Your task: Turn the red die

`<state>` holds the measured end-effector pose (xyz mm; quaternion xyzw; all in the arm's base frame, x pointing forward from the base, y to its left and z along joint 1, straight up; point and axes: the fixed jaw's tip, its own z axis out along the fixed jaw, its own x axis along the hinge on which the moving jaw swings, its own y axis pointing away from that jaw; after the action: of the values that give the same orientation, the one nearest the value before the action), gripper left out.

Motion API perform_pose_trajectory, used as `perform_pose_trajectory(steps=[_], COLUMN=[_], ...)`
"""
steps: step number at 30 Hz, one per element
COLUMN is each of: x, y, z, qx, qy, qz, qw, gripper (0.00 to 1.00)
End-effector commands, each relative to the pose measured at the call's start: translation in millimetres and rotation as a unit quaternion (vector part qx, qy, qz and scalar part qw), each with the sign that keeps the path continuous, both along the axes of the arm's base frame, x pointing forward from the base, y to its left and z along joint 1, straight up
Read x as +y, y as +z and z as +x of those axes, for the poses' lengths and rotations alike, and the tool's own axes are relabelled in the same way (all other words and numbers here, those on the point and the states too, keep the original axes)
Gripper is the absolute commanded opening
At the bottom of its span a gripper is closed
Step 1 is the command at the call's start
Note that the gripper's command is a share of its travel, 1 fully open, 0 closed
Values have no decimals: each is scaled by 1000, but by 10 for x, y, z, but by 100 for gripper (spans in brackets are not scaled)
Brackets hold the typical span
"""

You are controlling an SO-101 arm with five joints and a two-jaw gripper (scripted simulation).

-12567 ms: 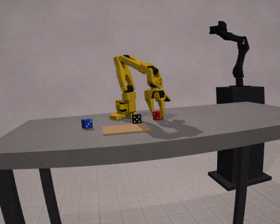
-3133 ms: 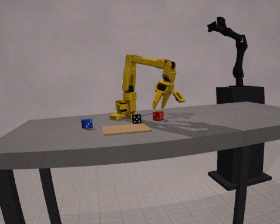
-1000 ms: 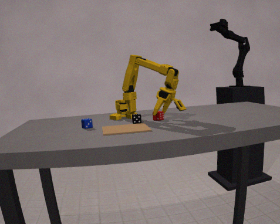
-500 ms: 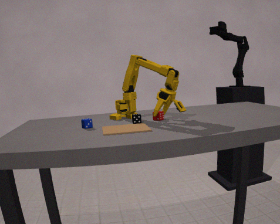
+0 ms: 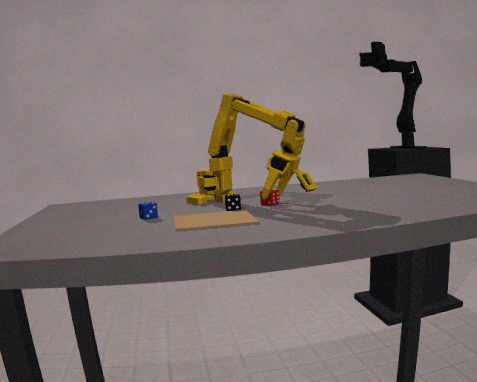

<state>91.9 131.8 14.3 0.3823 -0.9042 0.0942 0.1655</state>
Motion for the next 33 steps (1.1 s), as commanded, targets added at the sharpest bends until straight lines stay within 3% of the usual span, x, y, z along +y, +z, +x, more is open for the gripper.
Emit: perform_pose_trajectory(steps=[1, 13, 33], x=[102, 62, 44], y=[128, 127, 127], z=[112, 153, 171], qx=[-32, -28, -26], qy=[0, -2, -3], qz=[45, 47, 48], qw=[998, 999, 999], gripper=[29, 20, 16])
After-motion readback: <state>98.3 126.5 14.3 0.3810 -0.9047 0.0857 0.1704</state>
